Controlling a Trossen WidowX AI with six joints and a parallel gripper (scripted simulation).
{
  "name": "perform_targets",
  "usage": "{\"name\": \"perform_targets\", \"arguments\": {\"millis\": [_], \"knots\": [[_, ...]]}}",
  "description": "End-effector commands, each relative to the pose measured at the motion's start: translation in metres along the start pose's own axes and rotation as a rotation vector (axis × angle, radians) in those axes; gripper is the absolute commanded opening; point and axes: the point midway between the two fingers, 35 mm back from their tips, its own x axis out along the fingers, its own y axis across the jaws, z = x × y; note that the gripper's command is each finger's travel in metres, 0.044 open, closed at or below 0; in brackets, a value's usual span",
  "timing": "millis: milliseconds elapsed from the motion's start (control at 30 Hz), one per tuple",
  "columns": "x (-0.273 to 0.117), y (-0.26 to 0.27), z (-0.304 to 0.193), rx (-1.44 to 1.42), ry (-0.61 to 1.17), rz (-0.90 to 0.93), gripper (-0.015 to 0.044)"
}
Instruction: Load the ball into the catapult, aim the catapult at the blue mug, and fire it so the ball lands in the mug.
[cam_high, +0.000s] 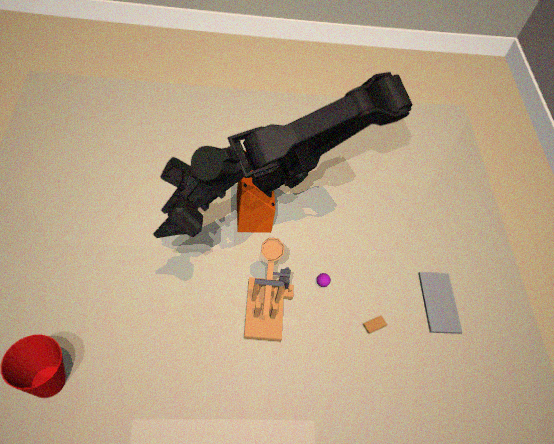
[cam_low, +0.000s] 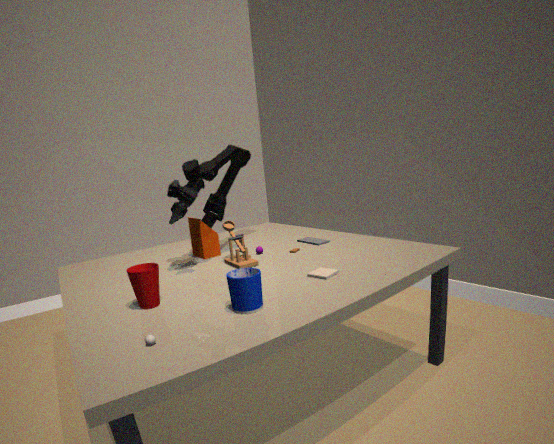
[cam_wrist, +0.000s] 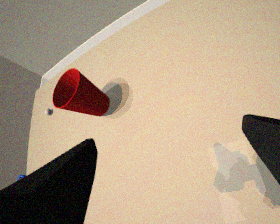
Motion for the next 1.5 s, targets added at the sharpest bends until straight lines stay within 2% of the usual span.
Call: {"name": "perform_targets", "arguments": {"millis": [0, 767, 1467], "knots": [[-0.001, 0.007, -0.012, -0.124, 0.057, -0.007, 0.0440], [-0.021, 0.025, -0.094, -0.813, 0.426, -0.004, 0.0440], [-0.065, 0.030, -0.171, -1.395, 0.804, 0.157, 0.0440]]}}
